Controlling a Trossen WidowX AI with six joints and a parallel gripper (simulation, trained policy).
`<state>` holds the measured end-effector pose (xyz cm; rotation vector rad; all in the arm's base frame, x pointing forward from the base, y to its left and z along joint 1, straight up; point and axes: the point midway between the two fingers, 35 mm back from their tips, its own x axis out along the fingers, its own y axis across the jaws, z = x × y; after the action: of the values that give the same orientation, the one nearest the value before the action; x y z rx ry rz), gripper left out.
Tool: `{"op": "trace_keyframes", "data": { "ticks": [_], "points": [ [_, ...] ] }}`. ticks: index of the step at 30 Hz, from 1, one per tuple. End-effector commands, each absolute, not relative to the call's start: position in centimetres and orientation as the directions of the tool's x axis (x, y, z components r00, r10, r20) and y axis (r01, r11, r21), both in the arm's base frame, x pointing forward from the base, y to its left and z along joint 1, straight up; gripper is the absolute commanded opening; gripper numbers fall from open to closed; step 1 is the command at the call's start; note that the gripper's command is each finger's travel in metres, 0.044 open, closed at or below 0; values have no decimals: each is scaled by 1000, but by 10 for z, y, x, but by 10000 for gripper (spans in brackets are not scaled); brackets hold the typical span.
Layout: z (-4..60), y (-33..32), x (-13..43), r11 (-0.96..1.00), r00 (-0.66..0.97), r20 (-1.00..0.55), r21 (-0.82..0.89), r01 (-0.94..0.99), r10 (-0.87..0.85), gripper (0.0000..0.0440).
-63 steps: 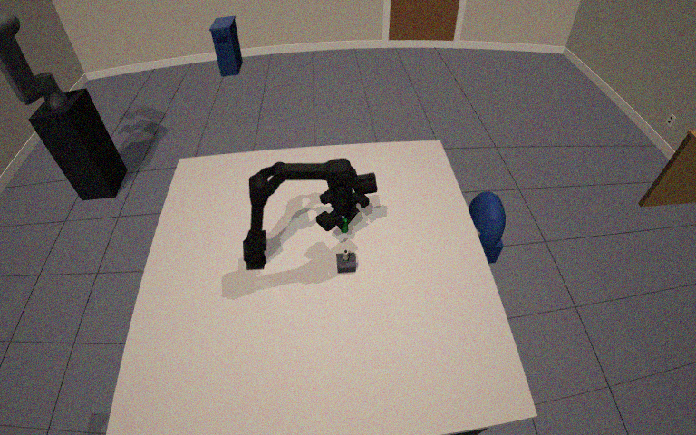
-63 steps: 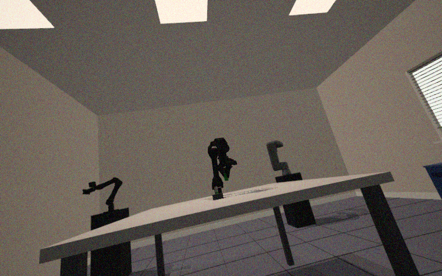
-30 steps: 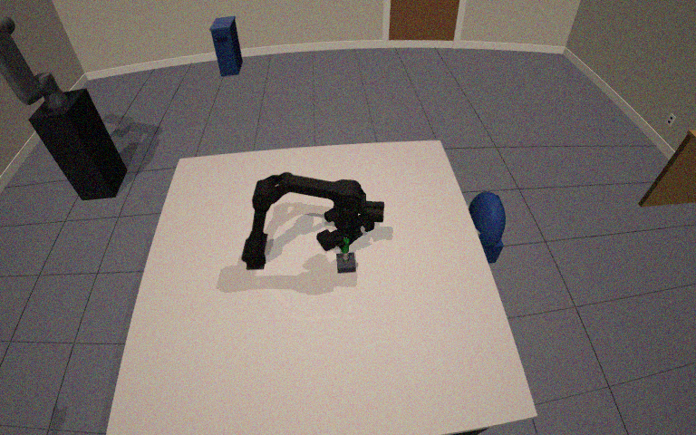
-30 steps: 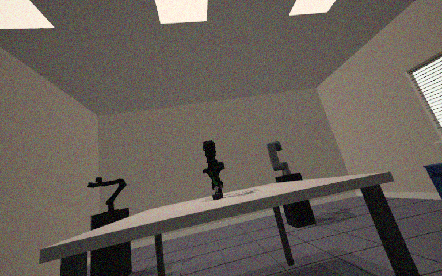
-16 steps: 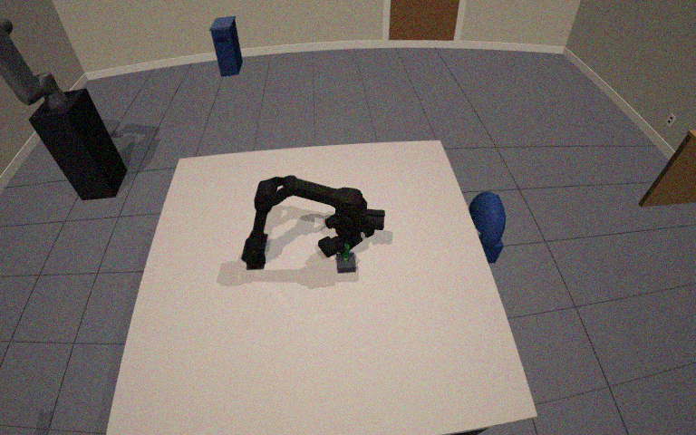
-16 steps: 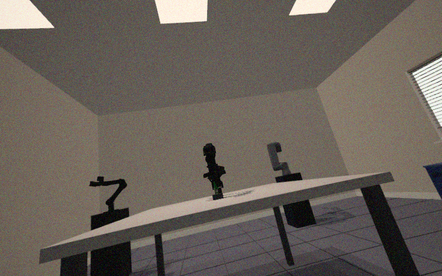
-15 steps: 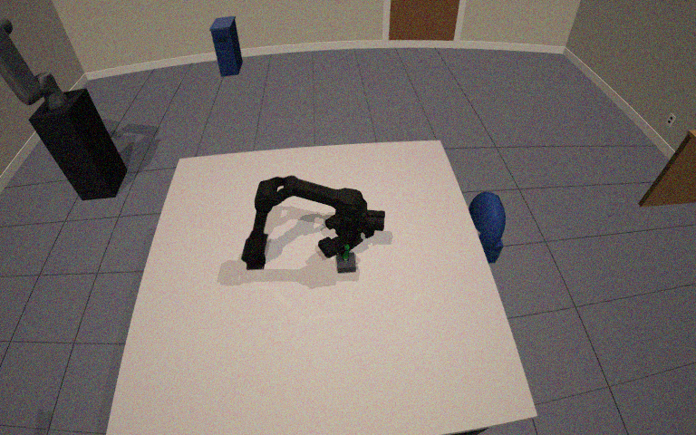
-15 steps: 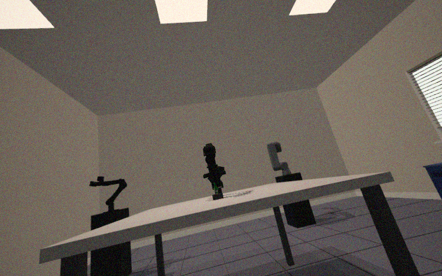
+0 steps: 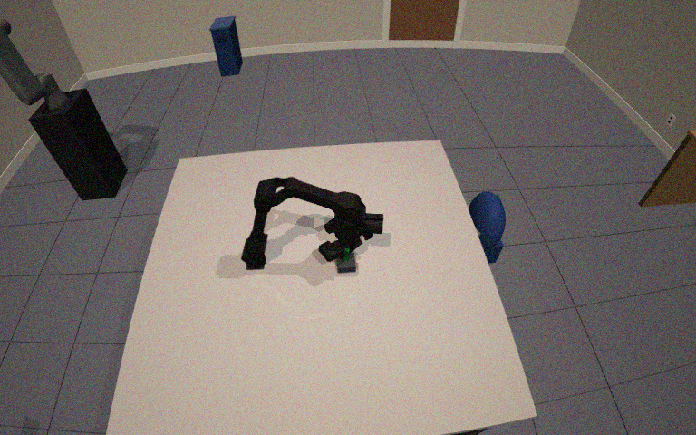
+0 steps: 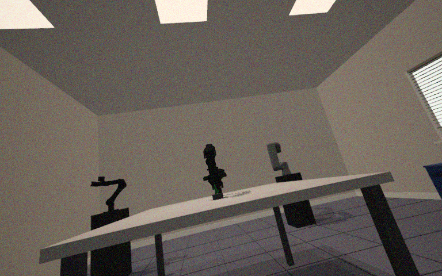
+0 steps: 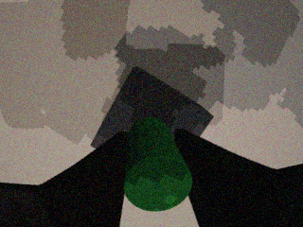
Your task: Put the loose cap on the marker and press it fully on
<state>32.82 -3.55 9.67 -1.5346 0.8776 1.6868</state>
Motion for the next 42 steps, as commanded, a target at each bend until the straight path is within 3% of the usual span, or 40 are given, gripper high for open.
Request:
{"op": "trace_keyframes", "data": {
  "ticks": [1,42],
  "points": [
    [82,-35,320,-559,-117,-992,69,-827,50,45],
    [75,-41,318,-619,-106,-994,71,-782,20,123]
  ]
}}
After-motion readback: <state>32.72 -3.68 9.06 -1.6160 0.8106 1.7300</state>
